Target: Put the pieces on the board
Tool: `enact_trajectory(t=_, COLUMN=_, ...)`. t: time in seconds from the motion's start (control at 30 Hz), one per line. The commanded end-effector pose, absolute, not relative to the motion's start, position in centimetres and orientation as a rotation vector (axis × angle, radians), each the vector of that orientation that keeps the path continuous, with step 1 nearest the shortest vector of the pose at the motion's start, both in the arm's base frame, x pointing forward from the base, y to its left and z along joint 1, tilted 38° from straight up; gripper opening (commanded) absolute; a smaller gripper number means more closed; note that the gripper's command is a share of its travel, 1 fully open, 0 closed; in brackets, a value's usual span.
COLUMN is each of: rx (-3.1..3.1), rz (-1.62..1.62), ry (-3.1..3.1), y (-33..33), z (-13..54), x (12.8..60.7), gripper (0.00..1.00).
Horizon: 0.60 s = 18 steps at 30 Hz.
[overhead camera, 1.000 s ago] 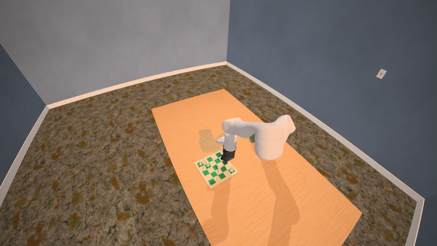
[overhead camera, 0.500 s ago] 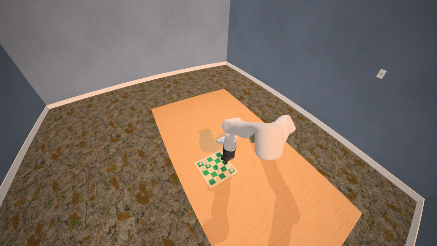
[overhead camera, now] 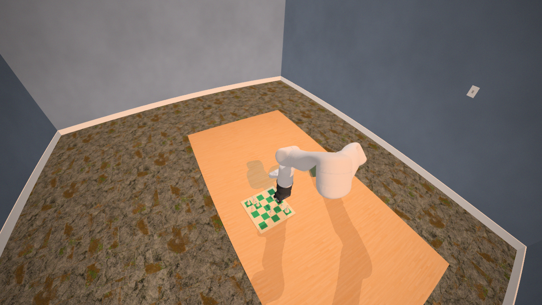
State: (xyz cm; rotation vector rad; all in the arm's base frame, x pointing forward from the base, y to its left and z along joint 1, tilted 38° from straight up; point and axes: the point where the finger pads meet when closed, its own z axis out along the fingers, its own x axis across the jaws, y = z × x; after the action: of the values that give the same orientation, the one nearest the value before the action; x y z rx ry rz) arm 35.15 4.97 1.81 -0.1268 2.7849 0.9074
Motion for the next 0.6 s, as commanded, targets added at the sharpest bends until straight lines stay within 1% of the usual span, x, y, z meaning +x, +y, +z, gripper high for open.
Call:
enact_trajectory(t=0.0, rx=-0.126, rz=0.906, ry=2.784, y=4.93, z=1.84, x=35.18, gripper=0.63)
enact_trajectory(t=0.07, rx=-0.126, rz=0.906, ry=2.784, y=4.93, z=1.84, x=35.18, gripper=0.63)
enact_trajectory(t=0.1, rx=-0.126, rz=0.906, ry=2.784, y=4.93, z=1.84, x=35.18, gripper=0.79)
enact_trajectory(t=0.57, rx=-0.126, rz=0.906, ry=2.784, y=4.83, z=1.97, x=35.16, gripper=0.79)
